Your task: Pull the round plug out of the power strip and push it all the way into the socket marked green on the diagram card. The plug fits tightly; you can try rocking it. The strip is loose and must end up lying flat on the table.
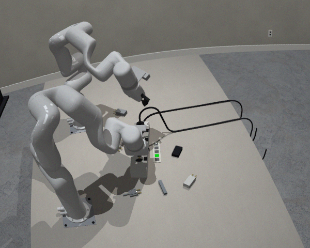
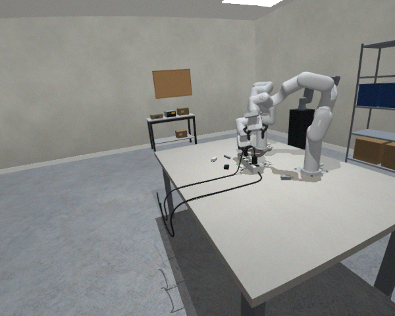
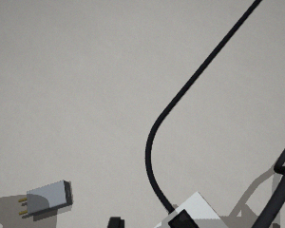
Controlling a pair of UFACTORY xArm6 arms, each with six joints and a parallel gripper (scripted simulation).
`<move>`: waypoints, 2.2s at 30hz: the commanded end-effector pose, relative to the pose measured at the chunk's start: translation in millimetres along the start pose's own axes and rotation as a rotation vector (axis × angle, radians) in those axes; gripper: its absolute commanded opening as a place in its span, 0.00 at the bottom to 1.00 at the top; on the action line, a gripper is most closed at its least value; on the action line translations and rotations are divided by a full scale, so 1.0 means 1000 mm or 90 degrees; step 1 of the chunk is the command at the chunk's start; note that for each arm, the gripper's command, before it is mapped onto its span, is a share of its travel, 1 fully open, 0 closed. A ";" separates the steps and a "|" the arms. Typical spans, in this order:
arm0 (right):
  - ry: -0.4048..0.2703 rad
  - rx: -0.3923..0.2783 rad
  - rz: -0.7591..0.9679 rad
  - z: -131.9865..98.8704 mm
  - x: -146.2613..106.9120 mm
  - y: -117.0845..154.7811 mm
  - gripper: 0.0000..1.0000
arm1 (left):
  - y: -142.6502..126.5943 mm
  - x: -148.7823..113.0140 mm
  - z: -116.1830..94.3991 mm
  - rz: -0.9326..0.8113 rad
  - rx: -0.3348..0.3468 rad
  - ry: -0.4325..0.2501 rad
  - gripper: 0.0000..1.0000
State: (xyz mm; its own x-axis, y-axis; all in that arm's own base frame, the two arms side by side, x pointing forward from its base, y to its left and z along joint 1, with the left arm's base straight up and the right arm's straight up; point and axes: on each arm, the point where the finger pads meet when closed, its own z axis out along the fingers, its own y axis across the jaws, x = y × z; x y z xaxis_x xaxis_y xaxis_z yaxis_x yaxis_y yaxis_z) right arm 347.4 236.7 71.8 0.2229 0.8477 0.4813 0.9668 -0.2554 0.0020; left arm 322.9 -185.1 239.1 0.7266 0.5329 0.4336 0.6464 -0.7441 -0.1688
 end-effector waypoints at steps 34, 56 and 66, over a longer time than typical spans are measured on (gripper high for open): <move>-0.001 0.001 0.000 0.000 -0.001 0.000 0.00 | 0.035 -0.089 0.085 -0.118 -0.055 0.086 1.00; -0.001 0.001 0.000 0.000 -0.001 0.000 0.00 | 0.036 -0.087 0.112 -0.120 -0.056 0.085 1.00; -0.001 0.001 0.000 0.000 -0.001 0.000 0.00 | 0.037 -0.086 0.125 -0.120 -0.056 0.085 1.00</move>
State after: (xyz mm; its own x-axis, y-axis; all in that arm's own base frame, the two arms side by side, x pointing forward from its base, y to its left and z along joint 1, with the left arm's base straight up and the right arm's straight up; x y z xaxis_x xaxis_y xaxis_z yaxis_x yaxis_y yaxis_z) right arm 347.4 236.7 71.8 0.2229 0.8477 0.4813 0.9668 -0.2554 0.0020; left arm 311.7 -209.4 88.3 0.5552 0.6106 0.5647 0.7401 -0.6725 -0.0006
